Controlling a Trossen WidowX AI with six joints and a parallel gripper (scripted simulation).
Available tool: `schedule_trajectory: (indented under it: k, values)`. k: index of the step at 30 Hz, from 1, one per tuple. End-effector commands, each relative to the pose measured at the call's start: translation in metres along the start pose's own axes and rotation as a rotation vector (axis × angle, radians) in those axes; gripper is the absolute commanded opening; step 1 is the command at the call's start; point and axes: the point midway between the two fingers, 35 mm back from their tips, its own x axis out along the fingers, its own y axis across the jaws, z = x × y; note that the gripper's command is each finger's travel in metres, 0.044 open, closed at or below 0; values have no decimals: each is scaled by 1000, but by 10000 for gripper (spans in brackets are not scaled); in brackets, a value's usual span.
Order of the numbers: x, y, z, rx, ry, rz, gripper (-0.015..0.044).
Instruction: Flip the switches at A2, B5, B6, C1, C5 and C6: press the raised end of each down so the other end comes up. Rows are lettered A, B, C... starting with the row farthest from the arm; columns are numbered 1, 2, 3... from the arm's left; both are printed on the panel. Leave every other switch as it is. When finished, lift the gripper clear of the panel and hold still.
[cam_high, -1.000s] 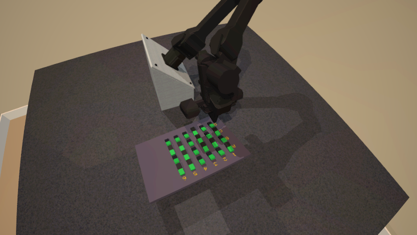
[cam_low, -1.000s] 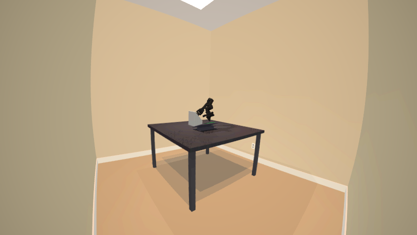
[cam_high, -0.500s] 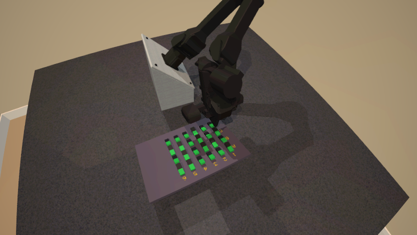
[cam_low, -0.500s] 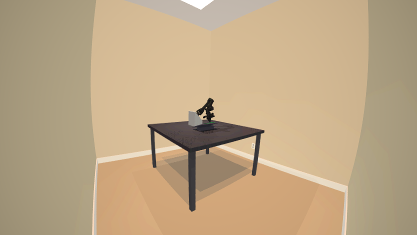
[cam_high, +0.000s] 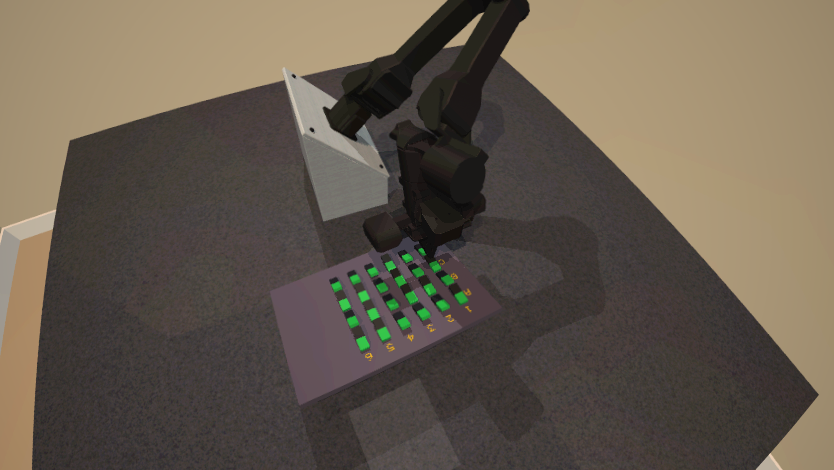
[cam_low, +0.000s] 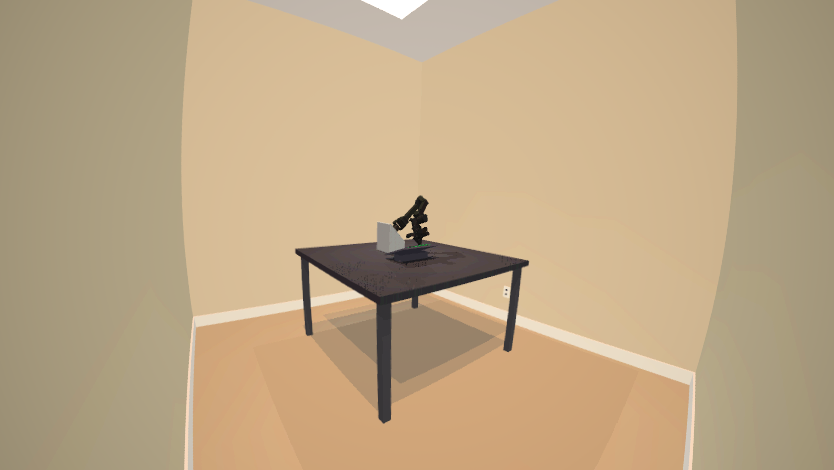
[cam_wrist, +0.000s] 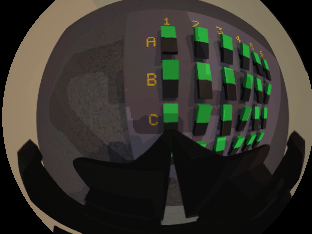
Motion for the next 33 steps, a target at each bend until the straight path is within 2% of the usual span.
schedule_trajectory:
  k: [1, 33]
  values:
    - [1, -1, -1, 6, 1, -3, 0]
    - [3, -1, -1, 6, 1, -3, 0]
